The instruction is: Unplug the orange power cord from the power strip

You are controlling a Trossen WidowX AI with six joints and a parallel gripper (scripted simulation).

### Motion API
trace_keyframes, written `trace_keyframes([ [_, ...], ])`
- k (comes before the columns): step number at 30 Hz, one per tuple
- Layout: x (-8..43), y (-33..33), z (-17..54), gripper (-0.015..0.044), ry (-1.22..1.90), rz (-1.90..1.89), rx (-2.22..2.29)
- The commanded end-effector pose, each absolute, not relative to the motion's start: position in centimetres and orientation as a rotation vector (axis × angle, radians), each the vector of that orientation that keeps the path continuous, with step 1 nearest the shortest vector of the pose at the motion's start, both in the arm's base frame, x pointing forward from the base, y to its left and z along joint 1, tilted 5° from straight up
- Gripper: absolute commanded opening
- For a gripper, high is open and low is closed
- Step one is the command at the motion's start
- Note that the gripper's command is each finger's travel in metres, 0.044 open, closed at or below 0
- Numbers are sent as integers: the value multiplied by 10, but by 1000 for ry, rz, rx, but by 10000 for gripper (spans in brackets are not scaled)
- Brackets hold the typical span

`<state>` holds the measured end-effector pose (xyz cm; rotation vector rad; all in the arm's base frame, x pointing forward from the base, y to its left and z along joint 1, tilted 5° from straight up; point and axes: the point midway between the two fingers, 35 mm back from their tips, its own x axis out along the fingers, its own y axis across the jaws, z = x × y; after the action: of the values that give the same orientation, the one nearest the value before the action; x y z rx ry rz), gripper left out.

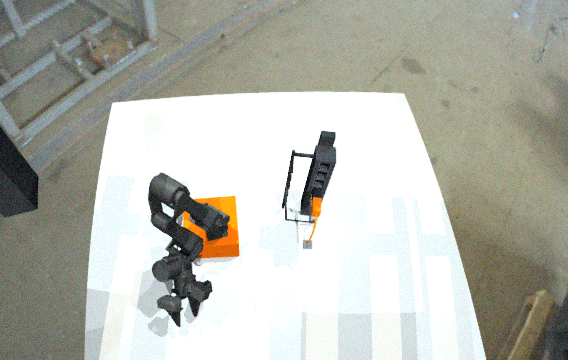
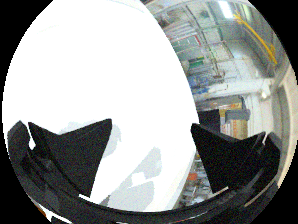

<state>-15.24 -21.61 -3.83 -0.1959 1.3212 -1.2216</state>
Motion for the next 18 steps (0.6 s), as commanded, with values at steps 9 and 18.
trace_keyframes([
  [9, -88, -283, -50, 164, 987, -1160, 184],
  [18, 18, -321, -43, 160, 832, -1051, 624],
])
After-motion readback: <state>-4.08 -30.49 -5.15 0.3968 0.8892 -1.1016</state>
